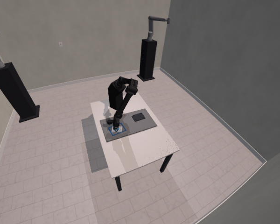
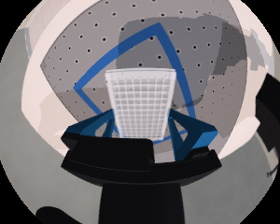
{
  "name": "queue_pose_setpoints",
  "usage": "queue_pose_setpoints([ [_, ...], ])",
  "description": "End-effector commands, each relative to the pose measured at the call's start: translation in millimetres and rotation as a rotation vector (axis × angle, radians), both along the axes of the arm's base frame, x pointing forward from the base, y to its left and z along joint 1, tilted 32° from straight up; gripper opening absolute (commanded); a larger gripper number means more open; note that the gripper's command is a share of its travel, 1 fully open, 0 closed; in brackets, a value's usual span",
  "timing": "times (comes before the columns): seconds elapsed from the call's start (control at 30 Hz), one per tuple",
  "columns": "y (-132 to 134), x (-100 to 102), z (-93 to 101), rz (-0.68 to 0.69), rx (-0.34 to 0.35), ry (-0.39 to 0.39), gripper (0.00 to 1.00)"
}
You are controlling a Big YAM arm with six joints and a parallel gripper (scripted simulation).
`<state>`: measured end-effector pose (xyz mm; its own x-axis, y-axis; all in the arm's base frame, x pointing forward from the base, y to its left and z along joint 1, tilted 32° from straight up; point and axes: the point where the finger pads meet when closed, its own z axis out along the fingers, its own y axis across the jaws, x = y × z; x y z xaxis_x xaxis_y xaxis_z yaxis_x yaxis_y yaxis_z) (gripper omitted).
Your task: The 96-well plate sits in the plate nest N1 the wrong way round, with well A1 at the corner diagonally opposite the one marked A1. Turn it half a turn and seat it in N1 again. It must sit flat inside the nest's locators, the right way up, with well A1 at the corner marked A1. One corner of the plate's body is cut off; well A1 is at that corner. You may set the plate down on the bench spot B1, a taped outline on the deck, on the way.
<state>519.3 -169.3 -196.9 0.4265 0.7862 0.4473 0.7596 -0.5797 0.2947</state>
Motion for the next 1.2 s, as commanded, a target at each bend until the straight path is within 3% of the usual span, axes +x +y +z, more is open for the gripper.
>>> queue_pose_setpoints([
  [0.0, 10.4, 0.9, -8.8, 0.013, 0.000, 0.004, 0.00],
  [0.27, 11.7, -3.5, -8.7, 0.018, 0.001, 0.010, 0.00],
  [0.37, 7.8, 1.0, 13.5, 0.027, -0.009, -0.008, 0.00],
  [0.53, -10.9, -8.7, 20.7, -0.006, -0.009, -0.008, 0.00],
  [1.17, -16.6, -23.0, 44.3, -0.006, -0.009, -0.008, 0.00],
])
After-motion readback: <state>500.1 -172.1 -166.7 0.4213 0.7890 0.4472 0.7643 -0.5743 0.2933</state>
